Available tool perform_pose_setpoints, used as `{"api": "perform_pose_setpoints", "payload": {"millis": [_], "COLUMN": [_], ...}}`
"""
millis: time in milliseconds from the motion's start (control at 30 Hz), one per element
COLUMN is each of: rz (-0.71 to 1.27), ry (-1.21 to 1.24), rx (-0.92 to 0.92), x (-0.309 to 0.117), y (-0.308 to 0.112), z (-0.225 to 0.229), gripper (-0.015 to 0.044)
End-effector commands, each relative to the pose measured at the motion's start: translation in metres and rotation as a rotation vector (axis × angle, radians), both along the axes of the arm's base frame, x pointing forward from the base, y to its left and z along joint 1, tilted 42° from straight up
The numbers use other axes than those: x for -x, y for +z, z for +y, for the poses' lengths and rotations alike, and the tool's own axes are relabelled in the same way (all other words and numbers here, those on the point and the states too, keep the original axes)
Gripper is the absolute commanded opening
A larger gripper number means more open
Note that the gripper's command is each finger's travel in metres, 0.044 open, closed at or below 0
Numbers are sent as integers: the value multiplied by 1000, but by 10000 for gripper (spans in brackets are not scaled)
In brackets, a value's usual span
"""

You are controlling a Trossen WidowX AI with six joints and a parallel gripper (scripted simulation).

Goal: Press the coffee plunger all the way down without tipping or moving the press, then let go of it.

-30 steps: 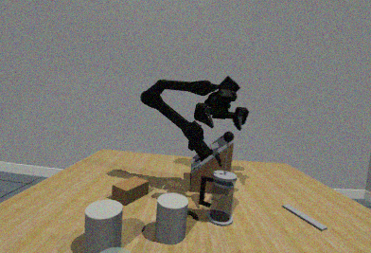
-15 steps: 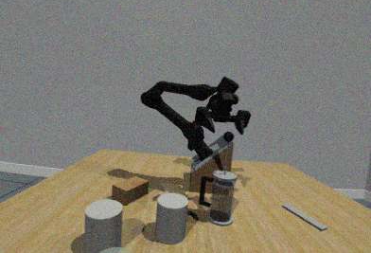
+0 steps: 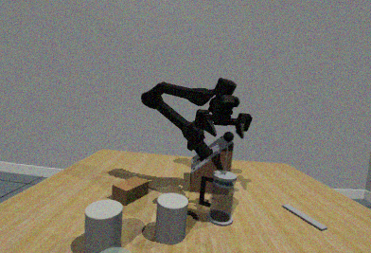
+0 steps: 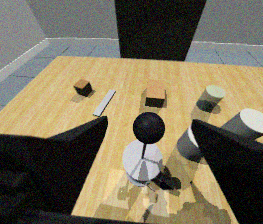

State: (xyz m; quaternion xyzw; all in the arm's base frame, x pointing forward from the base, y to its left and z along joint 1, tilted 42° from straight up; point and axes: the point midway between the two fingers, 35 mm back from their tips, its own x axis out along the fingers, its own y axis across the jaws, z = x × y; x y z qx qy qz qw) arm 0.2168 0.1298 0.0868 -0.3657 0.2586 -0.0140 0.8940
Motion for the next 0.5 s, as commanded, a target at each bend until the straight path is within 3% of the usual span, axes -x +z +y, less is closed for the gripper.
{"api": "perform_pose_setpoints", "payload": {"millis": [0,267,467], "rz": [1,1,1], "ry": [4,4,4], "rx": [-4,-4,-4], "x": [-1,-1,-1], "y": [0,0,0], "z": [0,0,0], "gripper": [335,125,122]}}
